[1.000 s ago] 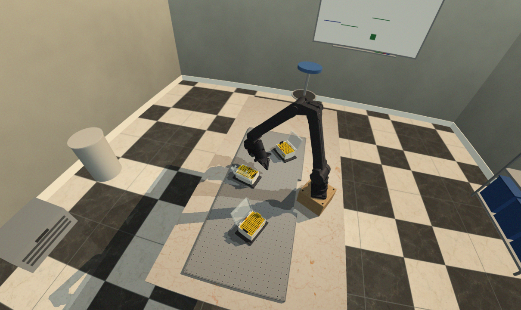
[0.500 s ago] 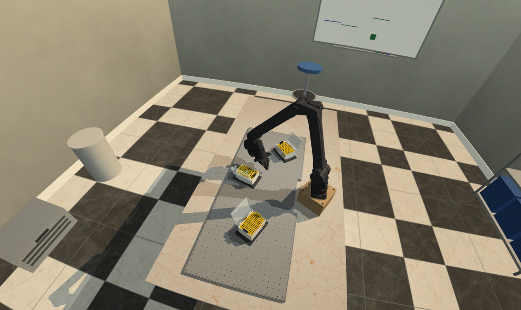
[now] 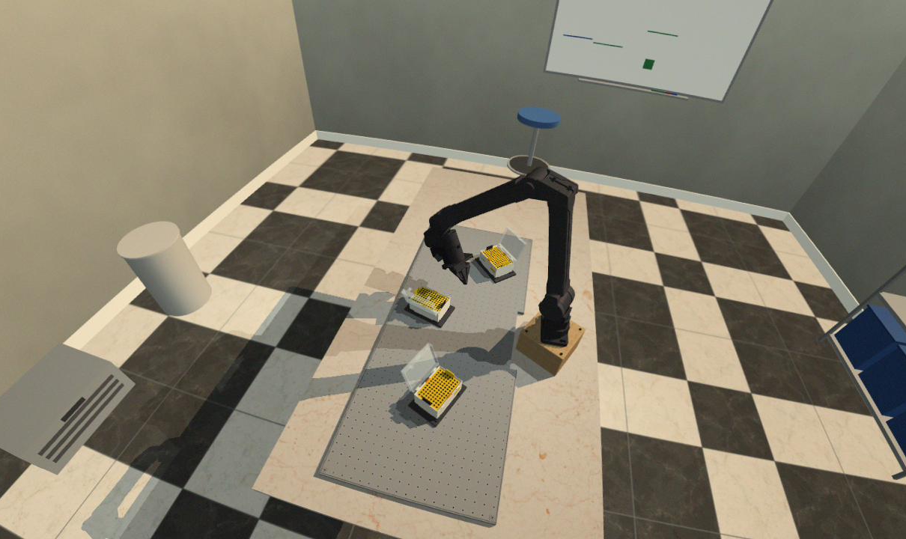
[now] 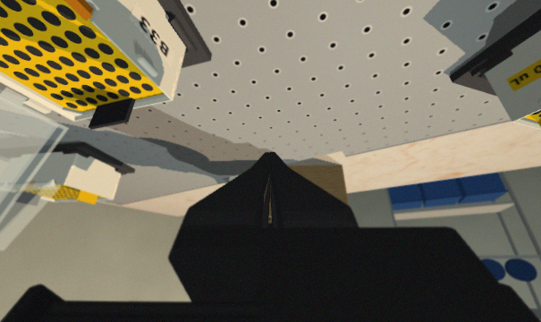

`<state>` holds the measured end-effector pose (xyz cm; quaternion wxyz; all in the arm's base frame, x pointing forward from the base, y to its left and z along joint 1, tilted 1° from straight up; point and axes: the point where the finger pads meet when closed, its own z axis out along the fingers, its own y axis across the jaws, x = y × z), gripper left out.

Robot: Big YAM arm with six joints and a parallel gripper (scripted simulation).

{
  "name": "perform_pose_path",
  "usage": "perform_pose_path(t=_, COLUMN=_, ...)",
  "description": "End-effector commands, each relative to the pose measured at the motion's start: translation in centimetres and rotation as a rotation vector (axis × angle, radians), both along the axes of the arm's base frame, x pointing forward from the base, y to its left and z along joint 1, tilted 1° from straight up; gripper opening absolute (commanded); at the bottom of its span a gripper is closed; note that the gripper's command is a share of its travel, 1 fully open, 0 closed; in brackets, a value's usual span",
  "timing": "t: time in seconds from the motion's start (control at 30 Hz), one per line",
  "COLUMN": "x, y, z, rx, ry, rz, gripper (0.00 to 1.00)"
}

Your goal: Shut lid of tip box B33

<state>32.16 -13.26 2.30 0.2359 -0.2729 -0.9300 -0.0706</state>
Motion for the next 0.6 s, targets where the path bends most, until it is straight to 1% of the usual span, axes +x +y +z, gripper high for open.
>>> perform_pose_path(t=0.0, x=1.5, y=-0.7, z=3.2, rx=-0.023, ry=-0.040, rz=-0.016, gripper=0.00)
perform_pose_path(t=0.23, x=1.4, y=-0.6, z=6.8, rx=-0.024, ry=-0.042, rz=-0.015, gripper=0.00)
perform_pose_path(t=0.3, x=1.4, y=-0.6, z=6.8, rx=-0.024, ry=-0.042, rz=-0.015, gripper=0.00)
perform_pose_path(t=0.57, x=1.2, y=-0.5, z=10.9, rx=-0.025, ry=-0.044, rz=-0.014, gripper=0.00)
